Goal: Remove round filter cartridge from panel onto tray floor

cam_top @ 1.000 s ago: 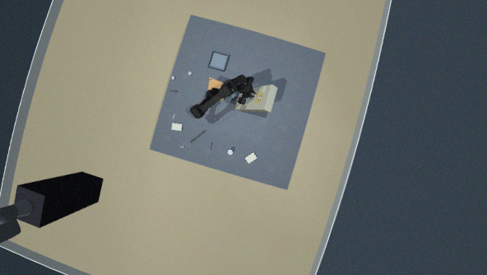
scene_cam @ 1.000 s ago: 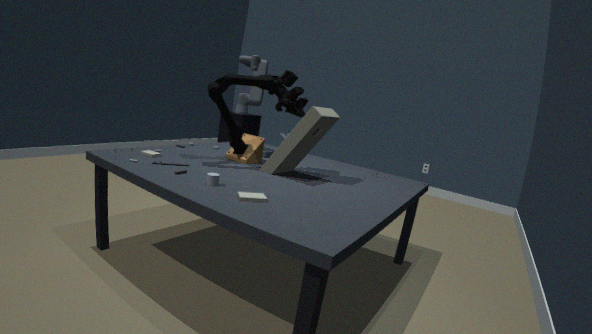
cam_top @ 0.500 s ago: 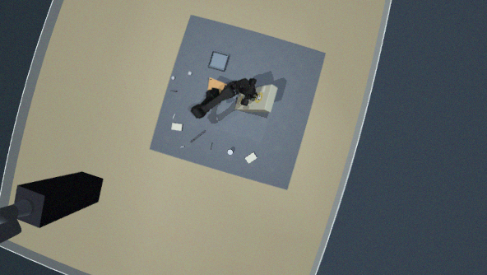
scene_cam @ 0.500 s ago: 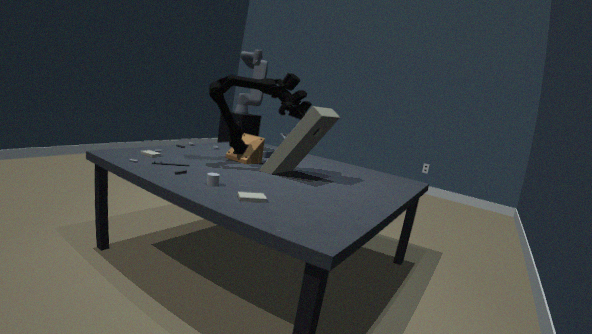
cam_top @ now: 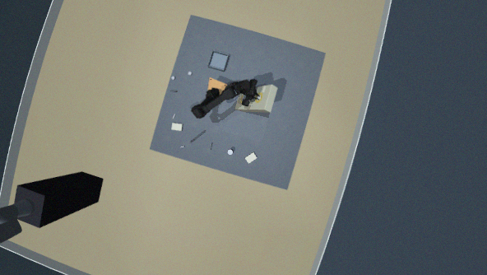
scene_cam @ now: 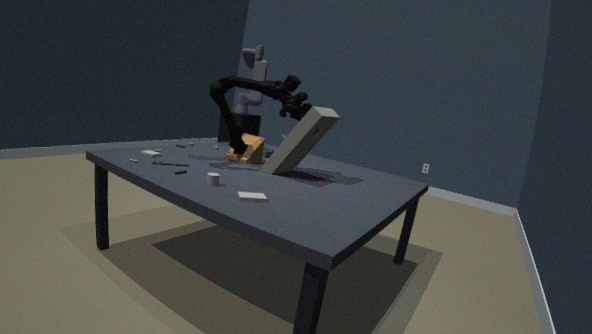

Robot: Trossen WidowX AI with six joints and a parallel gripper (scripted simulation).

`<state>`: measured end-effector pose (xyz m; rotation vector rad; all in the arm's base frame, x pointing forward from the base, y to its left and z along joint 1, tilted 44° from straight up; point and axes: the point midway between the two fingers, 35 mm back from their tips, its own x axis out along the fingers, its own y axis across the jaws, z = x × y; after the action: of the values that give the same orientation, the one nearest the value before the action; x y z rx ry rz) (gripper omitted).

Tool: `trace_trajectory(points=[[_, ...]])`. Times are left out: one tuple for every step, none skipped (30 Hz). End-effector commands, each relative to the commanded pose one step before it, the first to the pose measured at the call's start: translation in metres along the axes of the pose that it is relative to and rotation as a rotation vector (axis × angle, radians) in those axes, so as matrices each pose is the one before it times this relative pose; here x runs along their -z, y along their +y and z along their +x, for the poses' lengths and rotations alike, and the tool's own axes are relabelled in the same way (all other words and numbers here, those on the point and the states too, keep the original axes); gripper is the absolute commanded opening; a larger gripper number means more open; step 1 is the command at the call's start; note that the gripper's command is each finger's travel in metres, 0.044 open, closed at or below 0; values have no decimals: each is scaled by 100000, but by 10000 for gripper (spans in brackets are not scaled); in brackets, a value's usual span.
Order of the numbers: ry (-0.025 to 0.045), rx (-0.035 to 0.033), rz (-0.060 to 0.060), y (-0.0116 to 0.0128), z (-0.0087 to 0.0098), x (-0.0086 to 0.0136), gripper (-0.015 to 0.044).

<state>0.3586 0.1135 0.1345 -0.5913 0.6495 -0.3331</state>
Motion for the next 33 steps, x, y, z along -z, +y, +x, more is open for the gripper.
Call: trace_trajectory(points=[[432,-526,-1129,174,89,337,95],[0,0,0,10,0,6,95],[0,0,0,6,0,4,95],[0,0,1,11,0,-5,95],[0,0,0,0,0,0,95],[0,0,1,4,0,-17,95],[0,0,0,0,0,0,95],[0,0,0,0,0,-18,95],[0,0,0,0,0,-9,95],[0,0,0,-2,0,-20,95],[0,0,0,-2,0,-14,95],[0,0,0,-4,0,-23,95],[0,0,0,-3,0,-14,95],[0,0,0,-5,0,-23,95],[0,0,0,-3,0,-14,95],[0,0,0,-7,0,-25,95],[0,0,0,-4,0,-15,95],[0,0,0,-8,0,-21,95],[0,0,0,-4,0,-12,95],[0,0,0,-6,0,-12,95],[0,0,0,-3,0,-7,95],[0,0,0,0,0,0,95],[0,0,0,0,0,0,95],[0,0,0,0,0,0,95],[-1,1,1,-1,24,-1,95],[-4,3,2,-4,71,-2,95],[-7,5,2,-5,95,-3,95],[-6,4,1,-5,80,-2,95],[-2,2,0,-2,27,-1,95],[0,0,0,0,0,0,95],[4,-3,1,-10,2,2,95],[0,0,0,0,0,0,95],[0,0,0,0,0,0,95]])
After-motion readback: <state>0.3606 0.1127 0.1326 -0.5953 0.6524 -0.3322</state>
